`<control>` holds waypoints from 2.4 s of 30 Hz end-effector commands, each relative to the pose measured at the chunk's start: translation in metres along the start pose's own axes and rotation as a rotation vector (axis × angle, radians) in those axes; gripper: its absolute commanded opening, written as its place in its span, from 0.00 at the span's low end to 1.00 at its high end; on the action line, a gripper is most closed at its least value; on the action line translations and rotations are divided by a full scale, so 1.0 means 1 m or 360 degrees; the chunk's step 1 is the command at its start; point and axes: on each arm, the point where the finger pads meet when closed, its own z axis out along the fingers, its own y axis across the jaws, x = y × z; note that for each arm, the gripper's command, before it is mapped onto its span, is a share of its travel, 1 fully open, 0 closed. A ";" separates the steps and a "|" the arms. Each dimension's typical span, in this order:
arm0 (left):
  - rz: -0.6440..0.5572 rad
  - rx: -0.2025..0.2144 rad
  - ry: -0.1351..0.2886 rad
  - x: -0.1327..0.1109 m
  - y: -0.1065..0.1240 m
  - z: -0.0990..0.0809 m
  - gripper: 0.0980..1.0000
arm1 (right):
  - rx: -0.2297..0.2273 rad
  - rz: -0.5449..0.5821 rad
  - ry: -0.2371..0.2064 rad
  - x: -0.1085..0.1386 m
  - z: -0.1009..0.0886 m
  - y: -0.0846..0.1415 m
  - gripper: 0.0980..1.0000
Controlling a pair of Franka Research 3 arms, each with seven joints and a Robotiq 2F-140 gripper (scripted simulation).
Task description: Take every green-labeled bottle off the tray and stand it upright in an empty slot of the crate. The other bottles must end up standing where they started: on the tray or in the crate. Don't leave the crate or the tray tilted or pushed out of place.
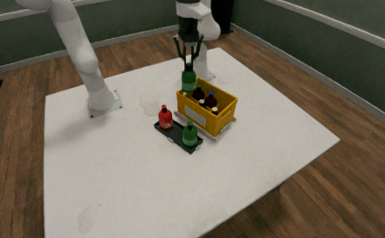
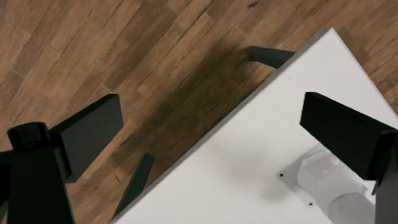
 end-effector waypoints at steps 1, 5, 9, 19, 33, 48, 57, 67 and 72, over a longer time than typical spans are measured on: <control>0.0007 -0.0010 0.0019 0.002 0.001 -0.004 0.00 | 0.0006 -0.0006 0.0000 0.001 0.000 -0.001 1.00; 0.0007 -0.0010 0.0019 0.002 0.001 -0.004 0.00 | 0.0006 -0.0006 0.0000 0.001 0.000 -0.001 1.00; 0.0007 -0.0010 0.0019 0.002 0.001 -0.004 0.00 | 0.0006 -0.0006 0.0000 0.001 0.000 -0.001 1.00; 0.0007 -0.0010 0.0019 0.002 0.001 -0.004 0.00 | 0.0006 -0.0006 0.0000 0.001 0.000 -0.001 1.00; 0.0007 -0.0010 0.0019 0.002 0.001 -0.004 0.00 | 0.0006 -0.0006 0.0000 0.001 0.000 -0.001 1.00; 0.0007 -0.0010 0.0019 0.002 0.001 -0.004 0.00 | 0.0006 -0.0006 0.0000 0.001 0.000 -0.001 1.00; 0.0007 -0.0010 0.0019 0.002 0.001 -0.002 0.00 | 0.0006 -0.0006 0.0000 0.001 0.000 -0.001 1.00; 0.0007 -0.0010 0.0019 0.002 0.001 0.007 0.00 | 0.0006 -0.0006 0.0000 0.001 0.000 -0.001 1.00; 0.0007 -0.0010 0.0019 0.003 0.001 0.013 0.00 | 0.0006 -0.0006 0.0000 0.001 0.000 -0.001 1.00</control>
